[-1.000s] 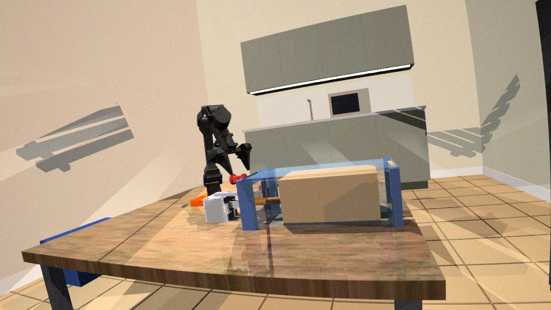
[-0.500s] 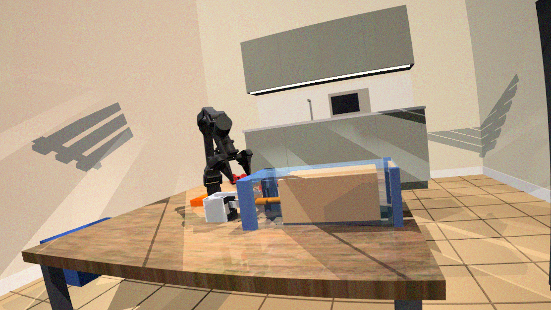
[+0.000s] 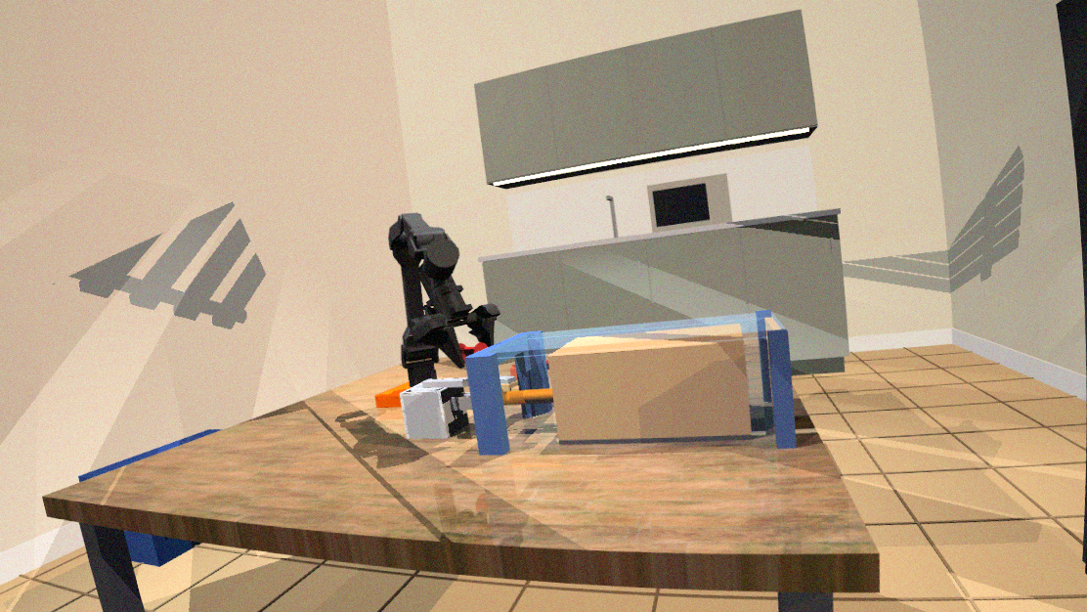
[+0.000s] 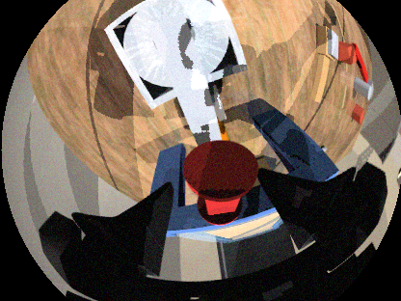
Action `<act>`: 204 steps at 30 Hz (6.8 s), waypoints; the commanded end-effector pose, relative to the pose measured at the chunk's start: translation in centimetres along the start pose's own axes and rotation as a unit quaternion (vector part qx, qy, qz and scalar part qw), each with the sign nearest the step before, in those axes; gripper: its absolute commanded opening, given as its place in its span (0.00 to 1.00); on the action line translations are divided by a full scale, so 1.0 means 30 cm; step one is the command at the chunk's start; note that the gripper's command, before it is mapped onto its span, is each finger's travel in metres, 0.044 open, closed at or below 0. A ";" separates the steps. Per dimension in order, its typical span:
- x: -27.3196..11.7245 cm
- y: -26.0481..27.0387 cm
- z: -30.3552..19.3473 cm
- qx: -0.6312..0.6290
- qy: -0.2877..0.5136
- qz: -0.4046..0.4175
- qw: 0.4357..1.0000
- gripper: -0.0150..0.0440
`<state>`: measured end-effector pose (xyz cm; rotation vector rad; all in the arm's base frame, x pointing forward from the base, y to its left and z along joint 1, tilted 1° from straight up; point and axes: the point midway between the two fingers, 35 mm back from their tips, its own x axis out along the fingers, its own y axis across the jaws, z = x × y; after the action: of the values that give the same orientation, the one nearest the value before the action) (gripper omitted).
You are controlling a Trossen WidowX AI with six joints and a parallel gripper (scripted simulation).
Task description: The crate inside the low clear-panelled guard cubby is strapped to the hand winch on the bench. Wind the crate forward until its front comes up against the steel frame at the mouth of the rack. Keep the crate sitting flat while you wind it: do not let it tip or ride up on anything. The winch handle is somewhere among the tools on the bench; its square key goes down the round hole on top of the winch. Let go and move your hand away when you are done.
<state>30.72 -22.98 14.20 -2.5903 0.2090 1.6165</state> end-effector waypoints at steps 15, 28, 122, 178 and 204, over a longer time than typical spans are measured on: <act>-0.001 0.000 0.000 0.000 0.000 0.000 1.000 0.25; 0.008 -0.001 0.003 0.001 0.002 -0.001 1.000 0.25; -0.069 -0.246 0.176 0.002 0.000 -0.003 1.000 0.25; -0.154 -0.270 0.361 0.003 -0.002 -0.003 1.000 0.25; -0.193 -0.237 0.444 0.002 -0.003 -0.003 1.000 0.25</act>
<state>18.77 -13.32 13.83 -2.6073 0.1691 1.5836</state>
